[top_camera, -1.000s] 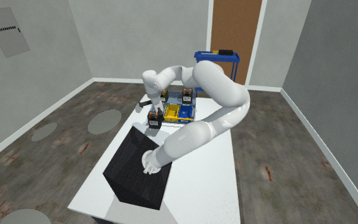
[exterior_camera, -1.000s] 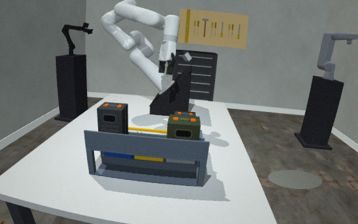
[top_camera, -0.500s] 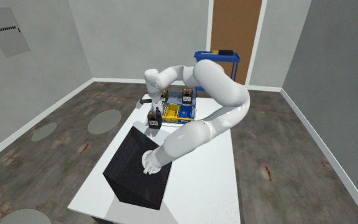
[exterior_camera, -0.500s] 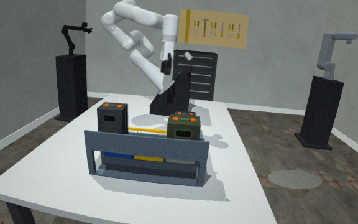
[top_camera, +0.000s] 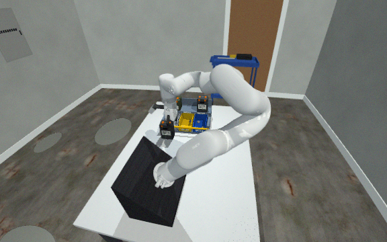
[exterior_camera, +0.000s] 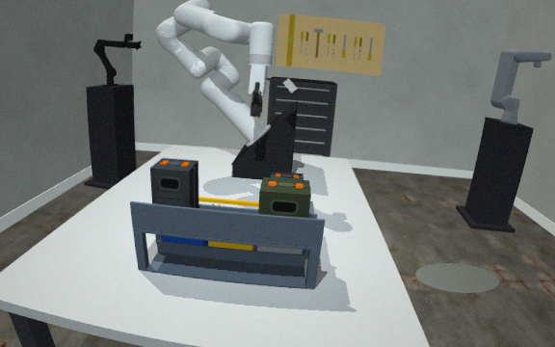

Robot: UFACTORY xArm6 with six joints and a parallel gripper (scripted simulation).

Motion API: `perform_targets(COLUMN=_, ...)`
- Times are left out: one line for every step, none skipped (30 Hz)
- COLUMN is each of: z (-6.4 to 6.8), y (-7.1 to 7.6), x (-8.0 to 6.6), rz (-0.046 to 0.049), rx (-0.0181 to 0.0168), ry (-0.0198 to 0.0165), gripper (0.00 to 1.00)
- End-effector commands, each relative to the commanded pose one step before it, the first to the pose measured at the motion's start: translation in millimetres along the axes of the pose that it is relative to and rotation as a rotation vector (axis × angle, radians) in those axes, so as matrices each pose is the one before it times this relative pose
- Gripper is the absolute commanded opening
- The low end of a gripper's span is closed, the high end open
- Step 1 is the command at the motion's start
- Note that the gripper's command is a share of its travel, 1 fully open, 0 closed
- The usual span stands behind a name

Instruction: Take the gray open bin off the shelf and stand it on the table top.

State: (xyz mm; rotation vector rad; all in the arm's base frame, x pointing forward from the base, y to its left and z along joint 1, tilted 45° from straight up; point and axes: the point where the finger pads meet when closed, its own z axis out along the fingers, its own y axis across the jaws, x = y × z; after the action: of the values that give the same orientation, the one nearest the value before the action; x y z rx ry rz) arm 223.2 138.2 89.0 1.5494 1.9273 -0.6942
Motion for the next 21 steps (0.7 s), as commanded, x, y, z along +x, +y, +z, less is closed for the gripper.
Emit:
perform_targets(z=-1.15, y=0.75, x=0.45, rz=0.01263, rx=-0.00132, ry=0.00371, gripper=1.0)
perform_targets(z=0.0, y=0.0, x=0.0, rz=0.0, rx=0.0, ry=0.0, gripper=1.0)
perform_targets(z=0.0, y=0.0, x=0.0, rz=0.0, rx=0.0, ry=0.0, gripper=1.0)
perform_targets(z=0.0, y=0.0, x=0.0, rz=0.0, rx=0.0, ry=0.0, gripper=1.0)
perform_targets(z=0.0, y=0.0, x=0.0, rz=0.0, rx=0.0, ry=0.0, gripper=1.0)
perform_targets(z=0.02, y=-0.03, x=0.0, rz=0.00471, rx=0.00095, ry=0.00084, gripper=1.0)
perform_targets(z=0.0, y=0.01, x=-0.01, rz=0.00665, rx=0.00113, ry=0.00114, gripper=1.0)
perform_targets(z=0.0, y=0.01, x=-0.01, rz=0.00665, rx=0.00113, ry=0.00114, gripper=1.0)
perform_targets(z=0.0, y=0.01, x=-0.01, rz=0.00665, rx=0.00113, ry=0.00114, gripper=1.0)
perform_targets(z=0.0, y=0.01, x=-0.01, rz=0.00665, rx=0.00113, ry=0.00114, gripper=1.0)
perform_targets(z=0.0, y=0.0, x=0.0, rz=0.0, rx=0.0, ry=0.0, gripper=1.0)
perform_targets(z=0.0, y=0.0, x=0.0, rz=0.0, rx=0.0, ry=0.0, gripper=1.0)
perform_targets(z=0.0, y=0.0, x=0.0, rz=0.0, rx=0.0, ry=0.0, gripper=1.0)
perform_targets(z=0.0, y=0.0, x=0.0, rz=0.0, rx=0.0, ry=0.0, gripper=1.0)
perform_targets(z=0.0, y=0.0, x=0.0, rz=0.0, rx=0.0, ry=0.0, gripper=1.0)
perform_targets(z=0.0, y=0.0, x=0.0, rz=0.0, rx=0.0, ry=0.0, gripper=1.0)
perform_targets(z=0.0, y=0.0, x=0.0, rz=0.0, rx=0.0, ry=0.0, gripper=1.0)
perform_targets(z=0.0, y=0.0, x=0.0, rz=0.0, rx=0.0, ry=0.0, gripper=1.0)
perform_targets(z=0.0, y=0.0, x=0.0, rz=0.0, rx=0.0, ry=0.0, gripper=1.0)
perform_targets(z=0.0, y=0.0, x=0.0, rz=0.0, rx=0.0, ry=0.0, gripper=1.0)
perform_targets(z=0.0, y=0.0, x=0.0, rz=0.0, rx=0.0, ry=0.0, gripper=1.0)
